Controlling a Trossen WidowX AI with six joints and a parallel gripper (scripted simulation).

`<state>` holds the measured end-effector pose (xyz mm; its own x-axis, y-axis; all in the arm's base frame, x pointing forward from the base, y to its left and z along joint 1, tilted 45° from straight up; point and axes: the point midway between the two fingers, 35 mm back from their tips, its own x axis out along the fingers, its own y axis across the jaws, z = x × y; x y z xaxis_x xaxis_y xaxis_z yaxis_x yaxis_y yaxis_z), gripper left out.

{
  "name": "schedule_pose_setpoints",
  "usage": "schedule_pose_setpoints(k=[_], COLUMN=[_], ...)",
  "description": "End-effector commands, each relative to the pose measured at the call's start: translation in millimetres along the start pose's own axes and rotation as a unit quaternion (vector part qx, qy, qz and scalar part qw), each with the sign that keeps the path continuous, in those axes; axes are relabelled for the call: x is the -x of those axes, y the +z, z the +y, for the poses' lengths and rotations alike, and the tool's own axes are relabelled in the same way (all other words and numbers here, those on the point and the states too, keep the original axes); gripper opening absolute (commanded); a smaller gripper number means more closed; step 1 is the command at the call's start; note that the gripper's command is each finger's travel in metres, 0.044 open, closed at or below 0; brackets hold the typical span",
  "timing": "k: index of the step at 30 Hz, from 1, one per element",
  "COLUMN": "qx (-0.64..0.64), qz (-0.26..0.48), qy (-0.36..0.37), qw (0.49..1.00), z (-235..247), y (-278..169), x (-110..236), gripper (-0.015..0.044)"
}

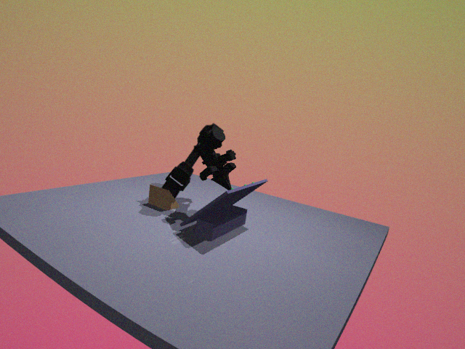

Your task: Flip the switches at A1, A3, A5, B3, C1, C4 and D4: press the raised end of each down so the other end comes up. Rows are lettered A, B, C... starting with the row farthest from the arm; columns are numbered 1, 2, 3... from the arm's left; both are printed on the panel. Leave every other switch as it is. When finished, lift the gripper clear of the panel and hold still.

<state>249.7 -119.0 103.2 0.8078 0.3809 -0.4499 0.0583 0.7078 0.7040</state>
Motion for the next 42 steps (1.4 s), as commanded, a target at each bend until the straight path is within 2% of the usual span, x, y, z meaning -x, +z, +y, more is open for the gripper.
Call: schedule_pose_setpoints(k=[1, 9, 42], qx=[0.000, 0.000, 0.000], qz=[-0.001, -0.001, -0.001], qy=[-0.003, -0.003, -0.003], qw=[1.000, 1.000, 1.000], z=[-0.5, -0.6, -0.5], y=[-0.3, -0.6, -0.6], x=[-4.2, -14.7, -16.5], gripper=[0.0000, 0.0000, 0.0000])
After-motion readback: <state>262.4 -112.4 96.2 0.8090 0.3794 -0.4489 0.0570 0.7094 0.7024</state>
